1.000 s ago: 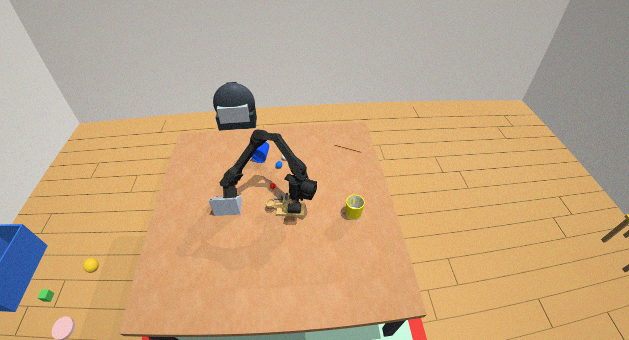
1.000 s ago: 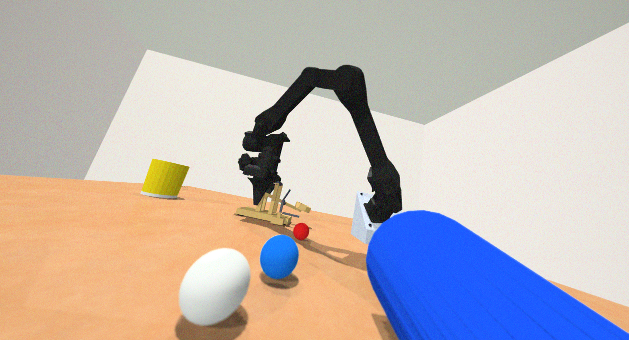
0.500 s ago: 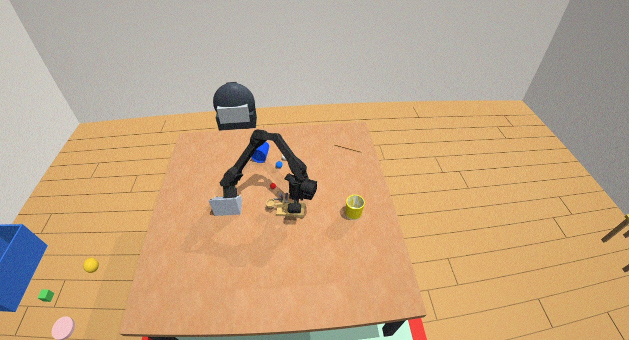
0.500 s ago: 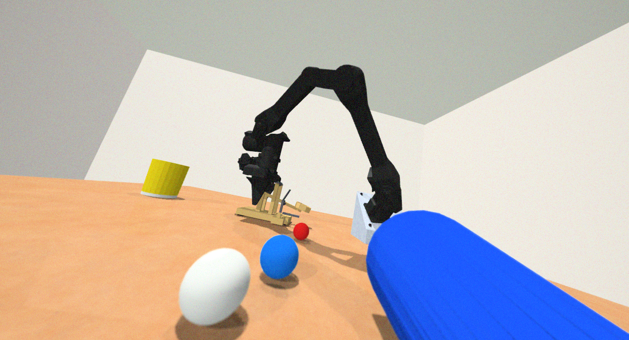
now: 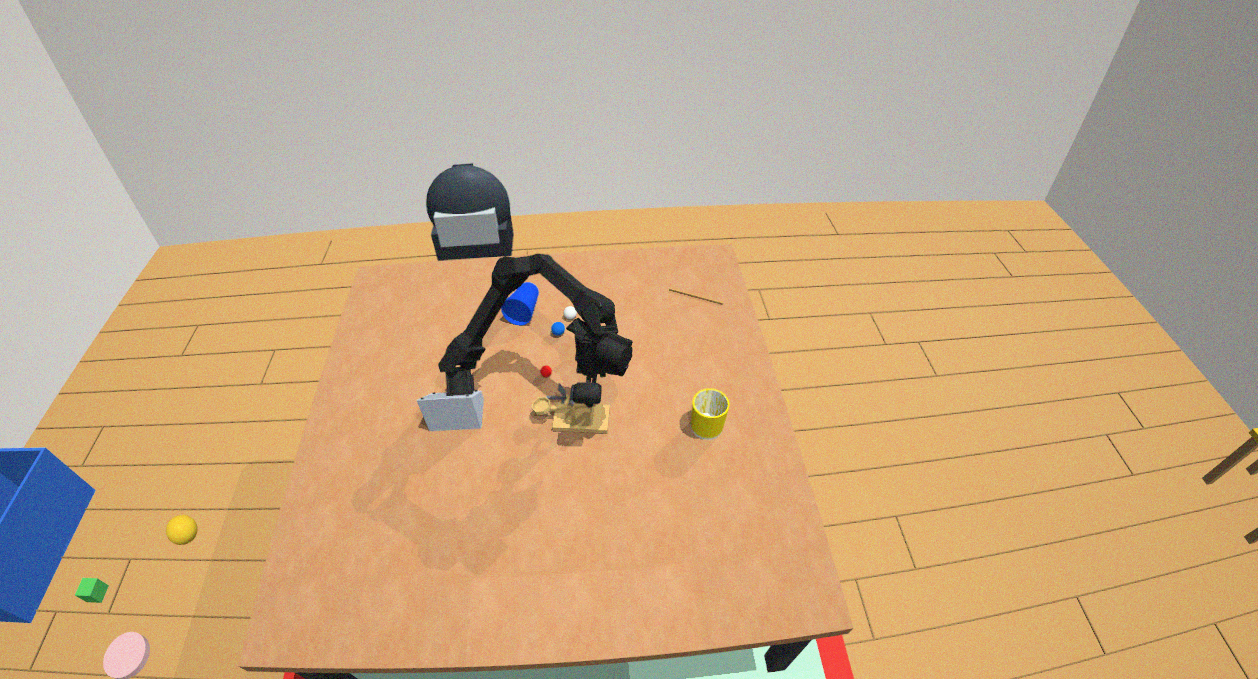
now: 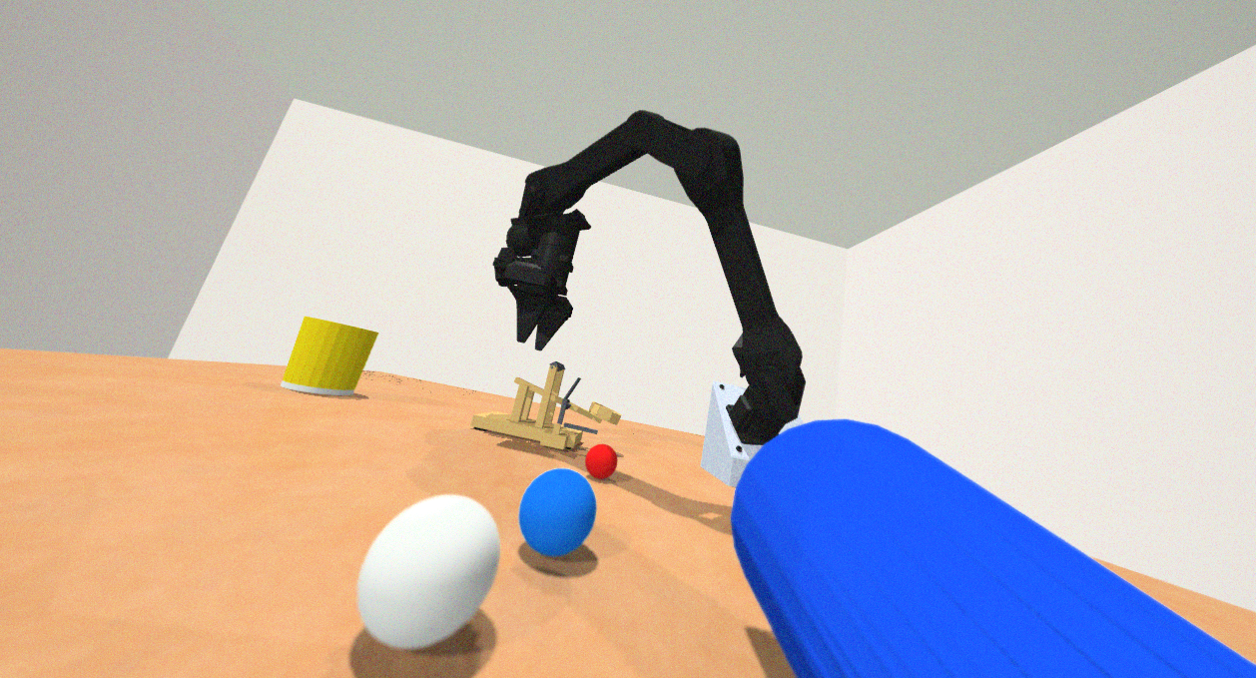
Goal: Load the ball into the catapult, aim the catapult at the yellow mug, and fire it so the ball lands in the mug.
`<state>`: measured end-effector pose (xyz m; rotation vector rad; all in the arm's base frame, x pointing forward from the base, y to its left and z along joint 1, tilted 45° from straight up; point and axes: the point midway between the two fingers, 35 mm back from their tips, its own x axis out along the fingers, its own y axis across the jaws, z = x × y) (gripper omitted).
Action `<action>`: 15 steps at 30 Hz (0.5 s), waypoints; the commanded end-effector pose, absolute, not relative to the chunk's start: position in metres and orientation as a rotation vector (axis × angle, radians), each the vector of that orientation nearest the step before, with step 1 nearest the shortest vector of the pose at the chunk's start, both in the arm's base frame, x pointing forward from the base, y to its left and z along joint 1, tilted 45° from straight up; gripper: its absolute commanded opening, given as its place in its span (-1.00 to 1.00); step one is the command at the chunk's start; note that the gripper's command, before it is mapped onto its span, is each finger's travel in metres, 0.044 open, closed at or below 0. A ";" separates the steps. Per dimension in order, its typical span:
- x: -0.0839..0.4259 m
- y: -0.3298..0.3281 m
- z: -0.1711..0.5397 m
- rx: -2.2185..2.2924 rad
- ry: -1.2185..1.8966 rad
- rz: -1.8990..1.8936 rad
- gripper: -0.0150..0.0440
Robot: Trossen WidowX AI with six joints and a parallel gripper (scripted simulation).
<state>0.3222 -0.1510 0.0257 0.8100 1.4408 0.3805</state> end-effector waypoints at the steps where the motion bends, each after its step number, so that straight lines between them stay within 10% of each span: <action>1: 0.318 -0.151 0.030 0.816 1.447 0.385 1.00; 15: 0.323 -0.118 -0.003 0.817 1.446 0.387 1.00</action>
